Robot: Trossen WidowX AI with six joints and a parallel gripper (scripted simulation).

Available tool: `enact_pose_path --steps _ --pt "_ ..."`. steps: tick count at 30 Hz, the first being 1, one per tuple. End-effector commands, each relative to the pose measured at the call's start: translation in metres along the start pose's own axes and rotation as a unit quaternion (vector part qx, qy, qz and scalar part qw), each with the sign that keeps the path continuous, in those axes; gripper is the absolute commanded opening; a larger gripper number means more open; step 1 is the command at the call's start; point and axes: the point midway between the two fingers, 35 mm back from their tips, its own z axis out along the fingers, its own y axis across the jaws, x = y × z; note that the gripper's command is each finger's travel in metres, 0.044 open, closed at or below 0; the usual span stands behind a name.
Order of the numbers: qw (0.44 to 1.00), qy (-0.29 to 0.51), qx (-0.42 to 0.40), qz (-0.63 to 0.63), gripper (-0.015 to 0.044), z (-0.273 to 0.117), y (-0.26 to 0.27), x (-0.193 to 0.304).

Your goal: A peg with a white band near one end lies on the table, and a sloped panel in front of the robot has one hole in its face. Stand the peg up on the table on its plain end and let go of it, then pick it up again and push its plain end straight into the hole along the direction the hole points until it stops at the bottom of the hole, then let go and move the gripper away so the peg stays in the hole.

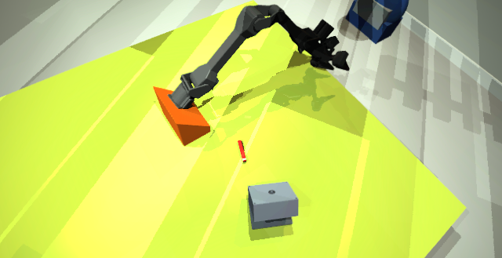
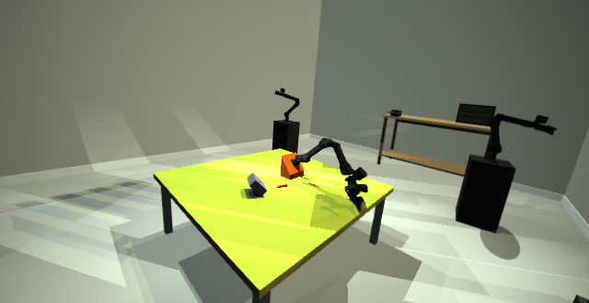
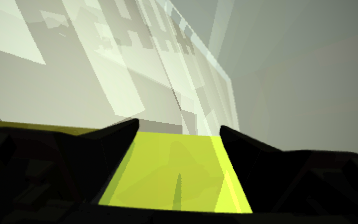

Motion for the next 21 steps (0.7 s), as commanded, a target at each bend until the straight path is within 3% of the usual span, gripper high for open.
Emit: enact_pose_path --steps 1,21 --pt "0.998 0.021 -0.006 -0.052 0.0440 0.007 -0.010 0.019" --pt "0.942 0.164 -0.056 -0.289 0.0440 0.027 -0.086 0.143"
